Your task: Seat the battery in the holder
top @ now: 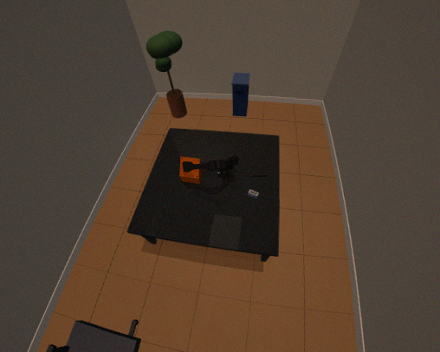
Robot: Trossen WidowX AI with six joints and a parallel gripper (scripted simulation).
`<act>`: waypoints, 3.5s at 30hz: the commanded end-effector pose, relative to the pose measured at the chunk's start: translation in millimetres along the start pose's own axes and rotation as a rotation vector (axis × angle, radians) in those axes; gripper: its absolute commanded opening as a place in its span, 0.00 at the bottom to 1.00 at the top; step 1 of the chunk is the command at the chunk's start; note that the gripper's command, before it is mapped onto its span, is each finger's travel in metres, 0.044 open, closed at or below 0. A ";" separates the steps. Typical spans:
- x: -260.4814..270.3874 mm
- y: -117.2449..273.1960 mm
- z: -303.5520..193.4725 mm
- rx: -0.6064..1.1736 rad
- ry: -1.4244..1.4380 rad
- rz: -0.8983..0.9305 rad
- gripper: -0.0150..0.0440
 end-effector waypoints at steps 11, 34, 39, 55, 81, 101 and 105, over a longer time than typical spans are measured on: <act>1.1 1.5 8.7 0.004 -0.003 0.003 0.38; 0.7 7.0 19.0 0.006 -0.003 0.004 0.38; 0.7 7.4 20.0 0.003 -0.004 0.004 0.38; 2.2 5.2 20.9 -0.059 -0.002 0.021 0.38; 3.2 0.6 20.6 -0.160 -0.003 0.042 0.38; 3.6 -3.2 18.0 -0.234 0.006 0.049 0.38; 3.5 -3.9 17.3 -0.248 0.007 0.050 0.38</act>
Point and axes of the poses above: the point midway between the two fingers, 35 mm back from their tips, its own y axis back along the fingers, its own x axis across the jaws, z = x × y, the point moved 2 cm from there along y, back along the fingers, and after that the axes turned 1 degree about y, right-handed, at the moved point
